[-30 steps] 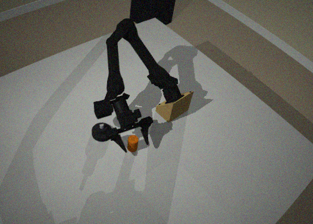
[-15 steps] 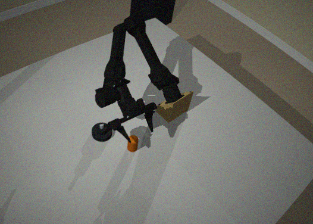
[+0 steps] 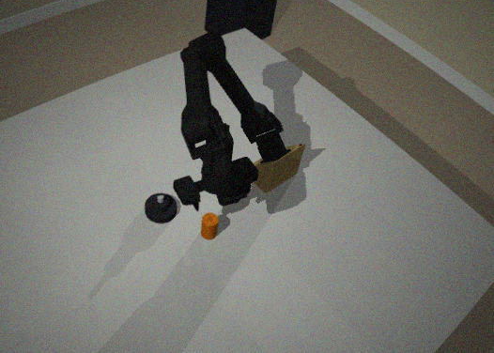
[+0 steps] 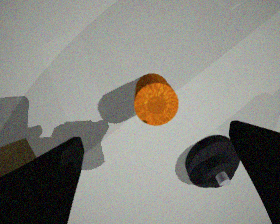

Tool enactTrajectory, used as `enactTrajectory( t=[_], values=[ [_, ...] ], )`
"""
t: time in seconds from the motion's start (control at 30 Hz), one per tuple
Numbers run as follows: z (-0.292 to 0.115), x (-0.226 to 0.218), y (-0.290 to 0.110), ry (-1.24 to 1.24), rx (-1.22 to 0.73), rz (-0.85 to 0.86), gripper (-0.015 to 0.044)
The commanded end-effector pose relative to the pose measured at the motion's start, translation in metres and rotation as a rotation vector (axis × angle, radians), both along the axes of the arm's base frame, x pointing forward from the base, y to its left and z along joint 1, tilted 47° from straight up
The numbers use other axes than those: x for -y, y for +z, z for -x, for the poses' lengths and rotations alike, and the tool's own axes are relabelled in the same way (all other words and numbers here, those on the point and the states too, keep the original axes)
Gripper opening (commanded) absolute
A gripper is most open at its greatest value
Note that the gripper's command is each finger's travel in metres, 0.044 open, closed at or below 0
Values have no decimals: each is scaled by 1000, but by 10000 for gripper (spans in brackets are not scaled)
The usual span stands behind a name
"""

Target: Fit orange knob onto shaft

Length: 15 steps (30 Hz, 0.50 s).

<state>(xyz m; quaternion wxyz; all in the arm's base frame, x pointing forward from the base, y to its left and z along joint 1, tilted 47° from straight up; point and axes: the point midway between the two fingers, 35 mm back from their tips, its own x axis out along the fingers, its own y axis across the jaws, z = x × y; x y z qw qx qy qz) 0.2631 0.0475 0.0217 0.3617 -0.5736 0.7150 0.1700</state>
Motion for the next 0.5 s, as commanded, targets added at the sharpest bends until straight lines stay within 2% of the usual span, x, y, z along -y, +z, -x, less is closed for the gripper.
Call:
enactTrajectory(
  t=[0.0, 0.17, 0.47],
  values=[
    [-2, 2, 2, -4, 12, 28, 440],
    [-2, 2, 2, -50, 58, 33, 440],
    [-2, 2, 2, -665, 675, 99, 440]
  ],
)
